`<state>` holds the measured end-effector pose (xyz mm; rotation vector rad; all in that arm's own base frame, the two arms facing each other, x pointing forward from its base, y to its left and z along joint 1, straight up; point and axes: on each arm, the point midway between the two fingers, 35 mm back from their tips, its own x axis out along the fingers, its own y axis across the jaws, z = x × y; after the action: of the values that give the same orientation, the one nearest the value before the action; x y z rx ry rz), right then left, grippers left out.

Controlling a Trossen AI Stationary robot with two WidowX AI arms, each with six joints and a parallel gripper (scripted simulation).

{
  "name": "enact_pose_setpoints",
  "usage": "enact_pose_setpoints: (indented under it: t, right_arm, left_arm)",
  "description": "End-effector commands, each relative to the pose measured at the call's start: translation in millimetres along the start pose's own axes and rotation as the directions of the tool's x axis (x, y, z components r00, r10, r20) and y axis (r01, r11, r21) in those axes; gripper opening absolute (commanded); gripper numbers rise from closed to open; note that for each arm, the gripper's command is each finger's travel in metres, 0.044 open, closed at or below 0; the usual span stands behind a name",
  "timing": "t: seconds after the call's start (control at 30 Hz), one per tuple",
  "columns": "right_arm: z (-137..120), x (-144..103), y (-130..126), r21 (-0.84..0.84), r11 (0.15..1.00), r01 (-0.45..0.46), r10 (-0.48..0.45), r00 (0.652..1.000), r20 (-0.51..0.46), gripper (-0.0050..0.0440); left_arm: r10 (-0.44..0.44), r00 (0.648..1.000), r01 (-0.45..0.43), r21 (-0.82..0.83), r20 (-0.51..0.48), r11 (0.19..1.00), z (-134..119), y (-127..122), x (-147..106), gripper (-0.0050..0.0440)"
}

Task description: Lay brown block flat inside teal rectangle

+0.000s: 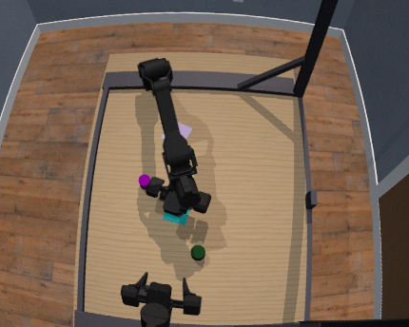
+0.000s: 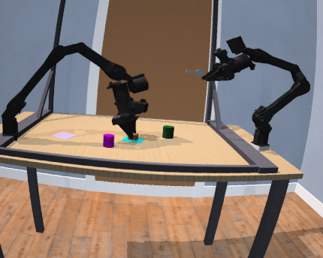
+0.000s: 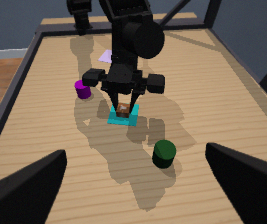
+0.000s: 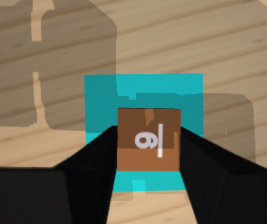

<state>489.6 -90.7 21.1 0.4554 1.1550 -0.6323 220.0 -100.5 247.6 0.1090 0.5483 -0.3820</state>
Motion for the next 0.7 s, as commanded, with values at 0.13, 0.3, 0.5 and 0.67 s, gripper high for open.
enact_pose_setpoints:
  t: [0.13, 0.3, 0.5, 0.67]
  right_arm:
    - [1.2, -0.6, 0.6, -0.001, 1.0, -0.006, 0.006, 1.0, 0.008, -0.005]
    - [8.6, -10.7, 3.2, 0.004, 1.0, -0.021, 0.021, 0.999, 0.031, -0.005]
    - [8.6, -10.7, 3.2, 0.004, 1.0, -0.021, 0.021, 0.999, 0.031, 0.0048]
    - [8.6, -10.7, 3.2, 0.004, 1.0, -0.021, 0.021, 0.999, 0.031, 0.012]
  left_arm:
    - [0.0, 1.0, 0.0, -0.002, 0.012, 1.0, 3.6, 0.0, -2.5, 0.044]
    - [0.0, 1.0, 0.0, -0.002, 0.012, 1.0, 3.6, 0.0, -2.5, 0.044]
    - [0.0, 1.0, 0.0, -0.002, 0.012, 1.0, 3.6, 0.0, -2.5, 0.044]
    - [0.0, 1.0, 0.0, -0.002, 0.012, 1.0, 3.6, 0.0, -2.5, 0.044]
